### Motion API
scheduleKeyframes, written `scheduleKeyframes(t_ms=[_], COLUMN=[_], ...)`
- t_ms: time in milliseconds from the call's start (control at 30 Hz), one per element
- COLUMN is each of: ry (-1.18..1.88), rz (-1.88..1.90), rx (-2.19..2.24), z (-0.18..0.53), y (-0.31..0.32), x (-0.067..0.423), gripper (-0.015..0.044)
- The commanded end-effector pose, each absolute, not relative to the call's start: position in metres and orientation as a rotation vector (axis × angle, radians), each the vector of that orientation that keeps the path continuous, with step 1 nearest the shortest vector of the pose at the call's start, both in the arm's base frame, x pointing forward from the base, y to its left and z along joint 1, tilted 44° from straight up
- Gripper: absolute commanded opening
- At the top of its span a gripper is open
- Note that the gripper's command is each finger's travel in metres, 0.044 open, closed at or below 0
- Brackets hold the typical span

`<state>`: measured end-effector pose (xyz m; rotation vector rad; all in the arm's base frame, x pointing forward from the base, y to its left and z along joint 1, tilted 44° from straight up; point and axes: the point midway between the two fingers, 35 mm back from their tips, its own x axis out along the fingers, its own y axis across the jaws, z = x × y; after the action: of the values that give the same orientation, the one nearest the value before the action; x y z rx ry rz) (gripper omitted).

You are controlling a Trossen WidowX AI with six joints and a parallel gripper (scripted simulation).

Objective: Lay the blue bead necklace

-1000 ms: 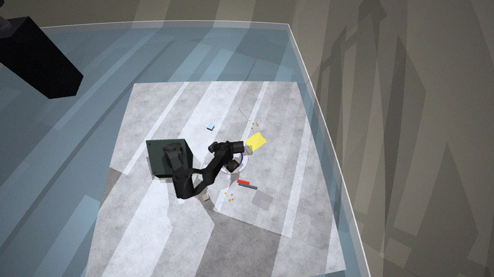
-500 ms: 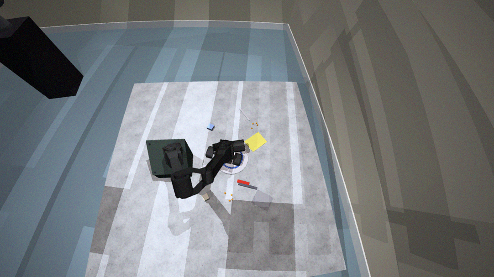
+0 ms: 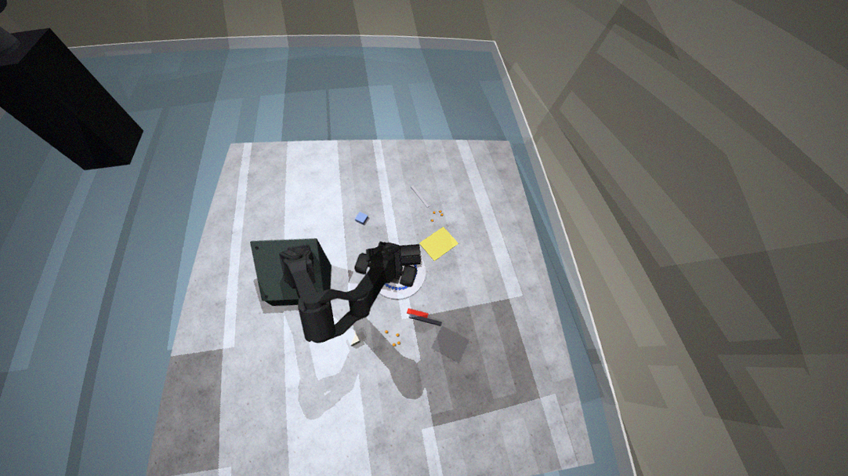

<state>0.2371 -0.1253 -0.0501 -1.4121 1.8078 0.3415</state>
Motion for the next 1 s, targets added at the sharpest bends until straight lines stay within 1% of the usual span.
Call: scheduleKeyframes(t_ms=[0, 500, 633, 667, 967], ry=[1.819, 1.827, 1.819, 1.819, 1.819], rz=[0.352, 0.357, 0.351, 0.351, 0.351], rx=[-1.415, -1.418, -1.413, -1.413, -1.413], z=[-0.056, -0.069, -0.067, -0.067, -0.067], y=[-0.129, -0.142, -0.141, -0.141, -0.141], x=[0.234, 0.230, 0.232, 0.232, 0.232], gripper=[0.0120, 0.0120, 0.0015, 0.0000, 0.0000])
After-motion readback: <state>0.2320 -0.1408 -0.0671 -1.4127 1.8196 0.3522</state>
